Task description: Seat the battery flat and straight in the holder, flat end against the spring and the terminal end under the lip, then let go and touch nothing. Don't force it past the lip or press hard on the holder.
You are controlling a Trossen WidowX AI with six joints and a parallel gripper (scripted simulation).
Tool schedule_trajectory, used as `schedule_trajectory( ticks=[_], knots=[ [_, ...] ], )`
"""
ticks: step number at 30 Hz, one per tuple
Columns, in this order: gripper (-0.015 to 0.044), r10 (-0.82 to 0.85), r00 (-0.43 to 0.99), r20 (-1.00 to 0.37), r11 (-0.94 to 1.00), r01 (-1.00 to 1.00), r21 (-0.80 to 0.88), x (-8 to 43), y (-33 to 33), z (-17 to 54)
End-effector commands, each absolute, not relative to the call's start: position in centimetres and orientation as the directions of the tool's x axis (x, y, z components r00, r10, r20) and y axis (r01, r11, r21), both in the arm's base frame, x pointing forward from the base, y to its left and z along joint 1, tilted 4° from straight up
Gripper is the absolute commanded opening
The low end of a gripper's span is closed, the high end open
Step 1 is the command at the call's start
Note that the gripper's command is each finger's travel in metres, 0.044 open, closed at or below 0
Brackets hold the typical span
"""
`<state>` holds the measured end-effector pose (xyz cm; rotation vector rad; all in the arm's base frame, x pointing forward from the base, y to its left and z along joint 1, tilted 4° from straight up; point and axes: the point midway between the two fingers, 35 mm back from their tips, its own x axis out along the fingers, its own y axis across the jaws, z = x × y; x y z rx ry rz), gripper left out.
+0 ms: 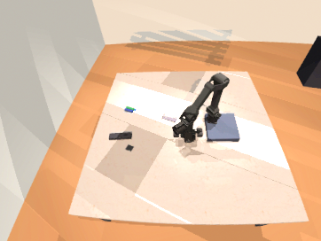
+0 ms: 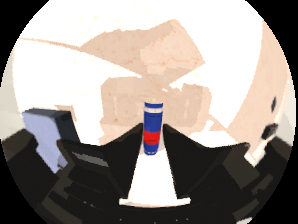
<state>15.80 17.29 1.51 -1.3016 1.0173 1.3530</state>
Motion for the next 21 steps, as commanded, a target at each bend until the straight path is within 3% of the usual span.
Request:
schedule_trajectory(
  ticks=[1, 21],
  knots=[
    [0.0070, 0.082, 0.036, -0.996, -0.186, -0.981, -0.051, 15.7, 17.1, 1.3],
    [0.0059, 0.081, 0.038, -0.996, -0.254, -0.965, -0.057, 16.7, 16.2, 6.6]
  ],
)
